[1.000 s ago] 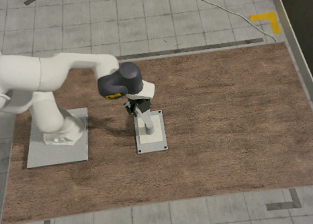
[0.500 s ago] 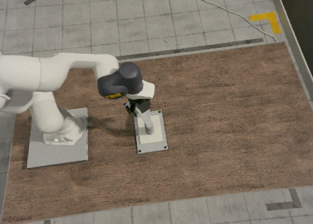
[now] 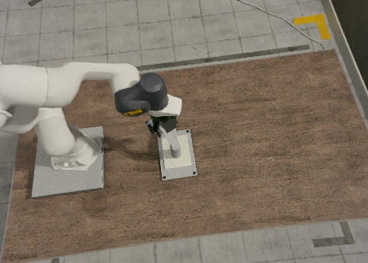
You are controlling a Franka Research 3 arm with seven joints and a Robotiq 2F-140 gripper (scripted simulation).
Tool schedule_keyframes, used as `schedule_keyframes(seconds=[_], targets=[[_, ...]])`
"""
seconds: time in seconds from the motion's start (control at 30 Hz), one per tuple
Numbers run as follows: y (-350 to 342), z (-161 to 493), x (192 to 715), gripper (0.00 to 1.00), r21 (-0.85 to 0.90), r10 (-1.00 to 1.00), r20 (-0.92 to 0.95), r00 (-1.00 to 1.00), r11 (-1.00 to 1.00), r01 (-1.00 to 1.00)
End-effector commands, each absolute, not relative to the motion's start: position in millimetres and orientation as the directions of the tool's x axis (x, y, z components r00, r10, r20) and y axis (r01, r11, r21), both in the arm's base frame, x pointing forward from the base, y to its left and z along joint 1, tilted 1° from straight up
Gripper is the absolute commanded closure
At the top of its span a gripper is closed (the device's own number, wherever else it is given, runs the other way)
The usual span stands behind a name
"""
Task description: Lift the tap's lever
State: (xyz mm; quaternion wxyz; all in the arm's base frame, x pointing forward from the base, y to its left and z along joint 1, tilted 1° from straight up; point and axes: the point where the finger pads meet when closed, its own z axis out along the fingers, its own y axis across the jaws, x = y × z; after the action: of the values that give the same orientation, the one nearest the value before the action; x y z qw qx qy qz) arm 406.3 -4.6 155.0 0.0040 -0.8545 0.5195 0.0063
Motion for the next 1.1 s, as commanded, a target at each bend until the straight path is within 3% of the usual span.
schedule_keyframes(seconds=[0.0,1.07], targets=[[-6,156,406,0.52,-0.001,-0.887,-0.014,0.461,-0.461,-0.887],[-7,216,407,0.52,-0.001,-0.887,-0.014,0.461,-0.461,-0.887]])
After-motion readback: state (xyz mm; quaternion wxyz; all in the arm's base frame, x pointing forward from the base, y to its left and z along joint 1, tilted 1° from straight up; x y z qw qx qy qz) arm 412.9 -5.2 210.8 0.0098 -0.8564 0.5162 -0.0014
